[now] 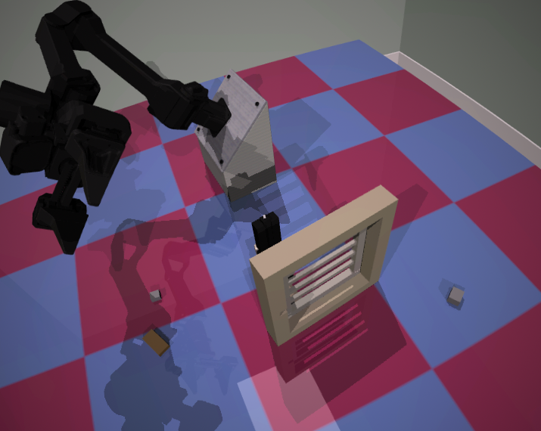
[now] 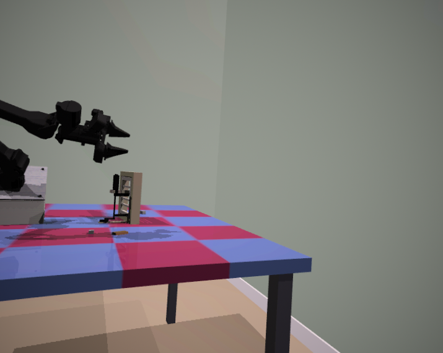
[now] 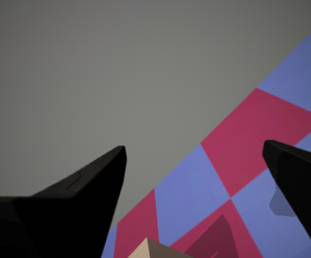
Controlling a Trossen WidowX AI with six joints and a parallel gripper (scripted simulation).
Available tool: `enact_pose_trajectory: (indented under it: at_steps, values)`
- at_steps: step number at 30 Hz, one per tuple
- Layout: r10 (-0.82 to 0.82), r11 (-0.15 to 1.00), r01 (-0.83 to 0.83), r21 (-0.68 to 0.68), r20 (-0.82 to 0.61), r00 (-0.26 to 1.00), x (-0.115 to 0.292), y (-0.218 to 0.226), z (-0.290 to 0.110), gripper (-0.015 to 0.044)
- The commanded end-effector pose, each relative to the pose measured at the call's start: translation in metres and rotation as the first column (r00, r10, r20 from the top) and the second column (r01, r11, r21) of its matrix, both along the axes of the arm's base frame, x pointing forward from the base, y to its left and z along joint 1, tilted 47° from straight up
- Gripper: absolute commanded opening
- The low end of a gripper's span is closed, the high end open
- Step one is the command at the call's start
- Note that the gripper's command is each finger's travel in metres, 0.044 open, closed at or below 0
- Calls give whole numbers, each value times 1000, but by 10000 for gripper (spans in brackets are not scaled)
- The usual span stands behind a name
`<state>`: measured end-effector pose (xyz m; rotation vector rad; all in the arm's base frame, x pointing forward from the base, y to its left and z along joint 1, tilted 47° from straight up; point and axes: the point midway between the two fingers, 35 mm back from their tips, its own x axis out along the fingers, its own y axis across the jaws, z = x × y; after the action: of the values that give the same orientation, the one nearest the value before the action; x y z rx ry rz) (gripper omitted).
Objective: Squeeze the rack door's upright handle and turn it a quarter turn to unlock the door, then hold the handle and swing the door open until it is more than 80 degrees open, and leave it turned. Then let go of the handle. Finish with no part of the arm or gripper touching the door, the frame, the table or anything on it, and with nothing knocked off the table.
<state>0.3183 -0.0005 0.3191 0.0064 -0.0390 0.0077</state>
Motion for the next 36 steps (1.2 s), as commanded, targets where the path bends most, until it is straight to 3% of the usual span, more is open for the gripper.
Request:
enact_pose_trajectory:
  at_steps: [1, 5, 20, 36]
  values:
    - [0, 1000, 0, 1, -5, 1000, 1, 0, -1, 374]
    - [-7, 1000, 9, 22, -97, 995, 12, 4, -13, 286]
    - [-15, 999, 35, 31, -487, 873, 45, 36, -82, 286]
    - [-121, 993, 62, -105, -766, 631, 51, 69, -141, 286]
